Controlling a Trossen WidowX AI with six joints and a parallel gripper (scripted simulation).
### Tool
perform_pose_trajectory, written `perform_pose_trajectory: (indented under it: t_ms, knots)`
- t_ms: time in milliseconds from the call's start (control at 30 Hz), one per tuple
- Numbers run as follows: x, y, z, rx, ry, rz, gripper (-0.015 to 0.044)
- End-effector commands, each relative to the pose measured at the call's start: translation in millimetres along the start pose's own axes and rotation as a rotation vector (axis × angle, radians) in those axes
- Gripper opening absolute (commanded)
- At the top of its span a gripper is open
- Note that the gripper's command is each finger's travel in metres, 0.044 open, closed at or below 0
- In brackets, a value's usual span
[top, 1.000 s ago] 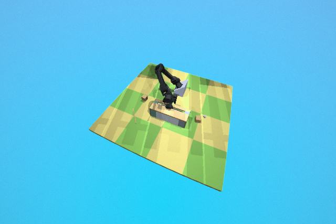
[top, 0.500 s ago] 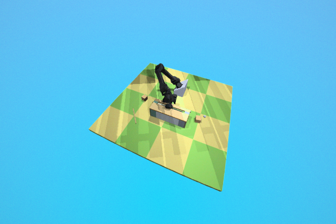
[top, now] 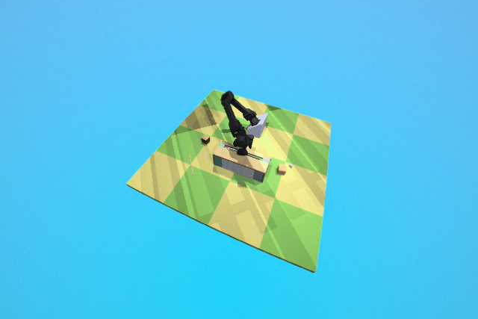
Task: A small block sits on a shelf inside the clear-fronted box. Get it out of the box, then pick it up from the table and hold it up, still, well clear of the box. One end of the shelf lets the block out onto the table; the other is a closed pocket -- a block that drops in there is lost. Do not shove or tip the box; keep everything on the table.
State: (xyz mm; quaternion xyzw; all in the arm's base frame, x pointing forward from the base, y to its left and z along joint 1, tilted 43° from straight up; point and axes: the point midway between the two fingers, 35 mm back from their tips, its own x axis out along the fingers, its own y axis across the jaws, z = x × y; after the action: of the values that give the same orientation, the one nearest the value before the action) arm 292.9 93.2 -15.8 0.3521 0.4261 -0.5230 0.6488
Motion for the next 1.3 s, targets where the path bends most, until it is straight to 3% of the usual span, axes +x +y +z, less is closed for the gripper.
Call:
perform_pose_trajectory:
  t_ms: [0,1267]
  knots:
    - [0,1,-6,0.002,0.005,0.004,0.04]
    - [5,1,-20,0.002,0.006,0.004,0.04]
